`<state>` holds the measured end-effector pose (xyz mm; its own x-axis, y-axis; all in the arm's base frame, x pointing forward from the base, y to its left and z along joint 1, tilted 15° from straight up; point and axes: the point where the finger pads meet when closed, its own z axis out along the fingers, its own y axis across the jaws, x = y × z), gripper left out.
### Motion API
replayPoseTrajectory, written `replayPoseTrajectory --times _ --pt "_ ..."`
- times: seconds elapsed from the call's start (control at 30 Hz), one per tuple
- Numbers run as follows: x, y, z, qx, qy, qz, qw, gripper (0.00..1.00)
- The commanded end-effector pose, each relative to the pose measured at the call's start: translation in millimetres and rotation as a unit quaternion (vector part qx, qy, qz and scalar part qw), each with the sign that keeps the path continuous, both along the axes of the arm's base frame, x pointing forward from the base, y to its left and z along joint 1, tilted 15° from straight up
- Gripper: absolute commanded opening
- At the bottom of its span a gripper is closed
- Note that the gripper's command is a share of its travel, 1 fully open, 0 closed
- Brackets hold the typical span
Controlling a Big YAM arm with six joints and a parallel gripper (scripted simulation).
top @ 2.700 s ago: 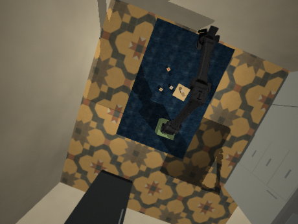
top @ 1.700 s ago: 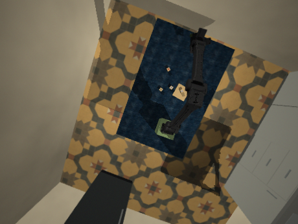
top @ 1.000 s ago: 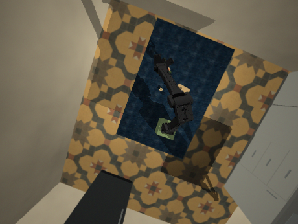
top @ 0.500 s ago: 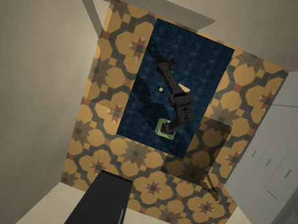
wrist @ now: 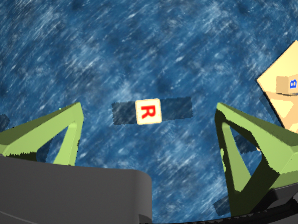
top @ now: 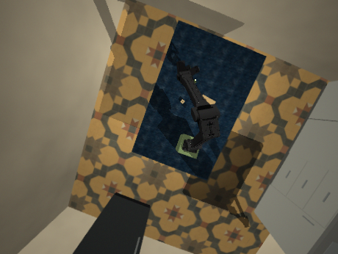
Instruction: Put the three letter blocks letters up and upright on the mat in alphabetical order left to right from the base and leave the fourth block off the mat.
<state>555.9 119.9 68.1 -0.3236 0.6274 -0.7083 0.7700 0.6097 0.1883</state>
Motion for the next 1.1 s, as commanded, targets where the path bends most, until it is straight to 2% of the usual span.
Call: replayPoseTrajectory --times 0.0,0.73,0.77,0.8,0.9,0.93,0.97,1.0,1.07 --pt "11.2 9.1 6.8 0.006 -0.015 -0.001 1.0 1.0" --pt "6.7 9.7 3.0 0.005 -0.011 0.0 1.0 1.0" --pt "-4.1 10.0 0.8 0.003 -0.007 0.002 1.0 1.0" --pt "-11.4 13.4 13.8 0.009 -0.018 0.002 1.0 1.0" --pt "-67.1 28.4 -6.3 0.01 -0.009 0.001 1.0 1.0" --pt "-67.1 28.4 -6.3 0.01 -0.009 0.001 1.0 1.0" --pt "-92.5 32.7 -14.6 0.011 -0.008 0.001 1.0 1.0" --pt "-92.5 32.7 -14.6 0.011 -0.008 0.001 1.0 1.0" --pt "-143.7 35.6 -30.3 0.01 -0.006 0.001 1.0 1.0"
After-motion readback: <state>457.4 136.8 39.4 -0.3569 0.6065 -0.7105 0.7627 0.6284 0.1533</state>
